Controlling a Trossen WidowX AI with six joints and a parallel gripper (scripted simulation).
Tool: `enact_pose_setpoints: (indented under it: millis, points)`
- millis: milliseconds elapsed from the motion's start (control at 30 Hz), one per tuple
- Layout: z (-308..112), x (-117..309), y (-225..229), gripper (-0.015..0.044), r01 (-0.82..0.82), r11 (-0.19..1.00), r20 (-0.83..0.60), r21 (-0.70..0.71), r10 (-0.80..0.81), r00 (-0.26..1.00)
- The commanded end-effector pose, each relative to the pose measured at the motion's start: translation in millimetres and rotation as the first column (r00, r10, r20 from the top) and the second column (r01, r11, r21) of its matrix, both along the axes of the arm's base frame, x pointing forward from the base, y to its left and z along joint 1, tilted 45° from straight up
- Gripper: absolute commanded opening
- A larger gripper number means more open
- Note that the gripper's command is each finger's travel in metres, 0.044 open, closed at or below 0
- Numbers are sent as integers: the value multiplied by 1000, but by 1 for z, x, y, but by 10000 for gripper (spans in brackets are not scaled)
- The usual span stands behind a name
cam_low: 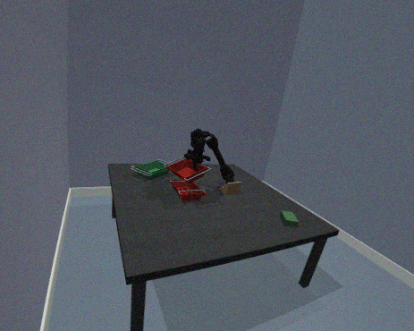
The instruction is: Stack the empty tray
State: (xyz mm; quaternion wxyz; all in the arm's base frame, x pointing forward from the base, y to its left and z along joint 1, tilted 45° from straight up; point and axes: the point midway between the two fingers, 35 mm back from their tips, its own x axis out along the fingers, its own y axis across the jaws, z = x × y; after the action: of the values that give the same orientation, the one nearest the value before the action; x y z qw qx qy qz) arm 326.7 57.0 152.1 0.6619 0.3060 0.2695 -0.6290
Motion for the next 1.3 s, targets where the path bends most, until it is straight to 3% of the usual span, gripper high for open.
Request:
enact_pose_setpoints:
  millis: [0,867,1267]
  points:
    - [2,0,2,0,-6,1000,11,-4,7,1000]
    - [13,-7,-10,0,-12,1000,16,-2,12,1000]
    - [-5,-5,-27,0,63,998,24,-15,-62,998]
